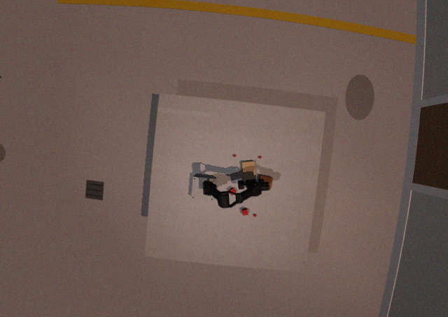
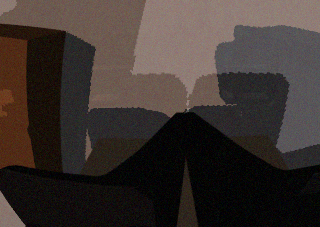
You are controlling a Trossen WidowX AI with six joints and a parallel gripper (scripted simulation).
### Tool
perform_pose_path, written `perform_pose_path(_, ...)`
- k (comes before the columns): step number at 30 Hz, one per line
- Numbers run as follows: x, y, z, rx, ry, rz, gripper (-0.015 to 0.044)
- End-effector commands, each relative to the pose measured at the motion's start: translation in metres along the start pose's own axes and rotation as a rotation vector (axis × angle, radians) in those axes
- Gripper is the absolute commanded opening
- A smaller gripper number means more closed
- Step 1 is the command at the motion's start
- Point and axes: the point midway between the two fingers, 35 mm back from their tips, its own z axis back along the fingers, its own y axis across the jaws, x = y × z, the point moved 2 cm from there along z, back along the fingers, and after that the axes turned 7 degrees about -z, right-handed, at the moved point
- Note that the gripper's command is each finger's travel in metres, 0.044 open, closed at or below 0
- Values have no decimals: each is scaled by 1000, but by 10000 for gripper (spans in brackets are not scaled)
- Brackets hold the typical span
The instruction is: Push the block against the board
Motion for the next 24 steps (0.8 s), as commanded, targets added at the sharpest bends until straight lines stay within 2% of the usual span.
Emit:
perform_pose_path(1, -7, -3, -1, -5, 8, 4, 0)
perform_pose_path(24, -19, -5, -1, -5, 9, 4, 0)
